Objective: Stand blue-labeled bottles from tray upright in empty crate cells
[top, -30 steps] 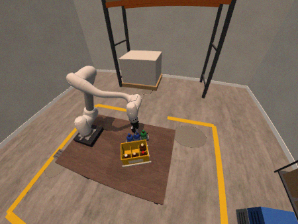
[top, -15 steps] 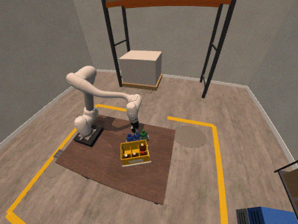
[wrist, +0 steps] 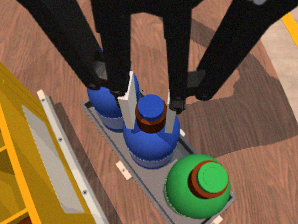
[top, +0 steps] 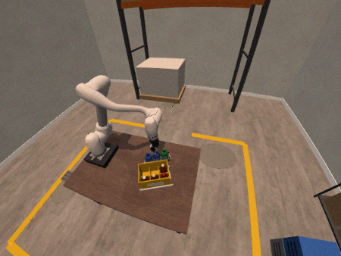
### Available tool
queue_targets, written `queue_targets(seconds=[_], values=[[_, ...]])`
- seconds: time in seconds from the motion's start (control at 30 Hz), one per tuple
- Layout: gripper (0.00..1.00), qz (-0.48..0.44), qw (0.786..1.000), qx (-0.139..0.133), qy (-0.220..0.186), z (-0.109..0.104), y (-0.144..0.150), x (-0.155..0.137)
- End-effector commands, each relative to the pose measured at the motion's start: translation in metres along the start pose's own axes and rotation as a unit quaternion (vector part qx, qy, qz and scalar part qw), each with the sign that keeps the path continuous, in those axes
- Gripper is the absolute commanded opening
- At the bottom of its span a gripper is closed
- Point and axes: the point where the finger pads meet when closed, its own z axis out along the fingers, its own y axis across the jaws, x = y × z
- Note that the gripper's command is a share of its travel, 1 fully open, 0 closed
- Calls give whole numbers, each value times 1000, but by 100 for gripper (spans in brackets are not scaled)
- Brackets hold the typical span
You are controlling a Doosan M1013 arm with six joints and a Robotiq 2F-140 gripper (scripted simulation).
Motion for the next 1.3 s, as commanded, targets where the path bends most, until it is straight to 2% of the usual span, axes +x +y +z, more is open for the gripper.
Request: queue_targets(seconds=[0.0, 0.57, 1.27], values=[[0, 0, 1000, 0, 0, 0, 0, 0], [0, 0, 1000, 0, 0, -3, 0, 0], [0, 0, 1000, 0, 0, -22, 0, 2]])
